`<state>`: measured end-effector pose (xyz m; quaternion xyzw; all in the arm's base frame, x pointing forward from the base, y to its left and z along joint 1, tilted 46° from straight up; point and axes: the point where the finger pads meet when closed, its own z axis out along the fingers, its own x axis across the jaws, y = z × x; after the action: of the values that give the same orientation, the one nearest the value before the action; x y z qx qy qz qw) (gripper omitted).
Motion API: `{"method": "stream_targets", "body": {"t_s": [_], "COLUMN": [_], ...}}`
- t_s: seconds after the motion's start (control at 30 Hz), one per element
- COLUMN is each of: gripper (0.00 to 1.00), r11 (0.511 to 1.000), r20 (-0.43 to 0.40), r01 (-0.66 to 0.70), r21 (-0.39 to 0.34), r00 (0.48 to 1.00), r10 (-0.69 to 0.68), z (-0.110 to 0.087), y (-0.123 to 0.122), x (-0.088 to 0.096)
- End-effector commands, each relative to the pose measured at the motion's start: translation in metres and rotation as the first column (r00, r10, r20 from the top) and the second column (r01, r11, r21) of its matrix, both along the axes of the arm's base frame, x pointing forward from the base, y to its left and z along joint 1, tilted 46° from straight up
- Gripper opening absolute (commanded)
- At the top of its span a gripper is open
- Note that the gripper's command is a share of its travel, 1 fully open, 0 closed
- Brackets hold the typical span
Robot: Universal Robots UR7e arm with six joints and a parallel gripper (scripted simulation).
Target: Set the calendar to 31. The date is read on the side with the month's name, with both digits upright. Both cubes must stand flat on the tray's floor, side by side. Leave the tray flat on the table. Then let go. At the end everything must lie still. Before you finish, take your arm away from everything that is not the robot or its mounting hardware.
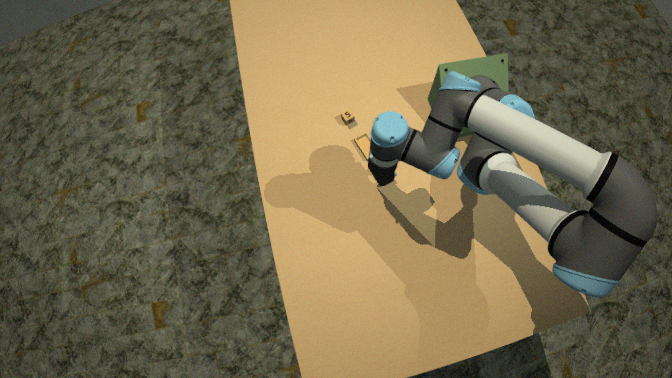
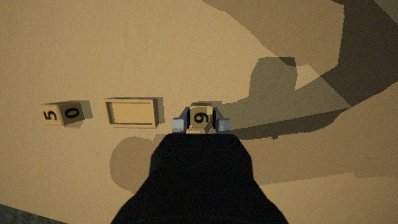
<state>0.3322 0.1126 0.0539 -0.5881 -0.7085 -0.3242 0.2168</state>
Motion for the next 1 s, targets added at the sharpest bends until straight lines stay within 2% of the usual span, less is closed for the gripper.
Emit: {"method": "stream_targets", "body": {"t_s": [0.0,0.63,0.67,0.8,0.83,0.9,0.93,0.97], "gripper": [0.60,0.60,0.66,0.66,0.72,0.72,0.78,0.78], "r11": [1.000,1.000,1.000,1.000,1.000,1.000,1.000,1.000], "r20": [-0.003,-0.003,-0.003,-0.003,-0.003,-0.003,-0.003,-0.003], "r01": [-0.001,-0.001,-0.001,-0.001,-0.001,-0.001,-0.001,-0.001], "r21": [0.003,0.003,0.003,0.003,0.003,0.003,0.003,0.003], "r00": [1.000,1.000,1.000,1.000,1.000,1.000,1.000,1.000], "r10": [0.001,0.001,0.001,0.001,0.001,0.001,0.001,0.001], "z": [-0.0009,-0.0009,-0.0009,-0.0009,-0.0009,-0.0009,-0.0009,-0.0009], "y": [0.0017,0.0017,0.0017,0.0017,0.0017,0.0017,0.0017,0.0017], "x": [-0.0014,-0.0014,-0.0014,-0.0014,-0.0014,-0.0014,-0.0014,-0.0014]}}
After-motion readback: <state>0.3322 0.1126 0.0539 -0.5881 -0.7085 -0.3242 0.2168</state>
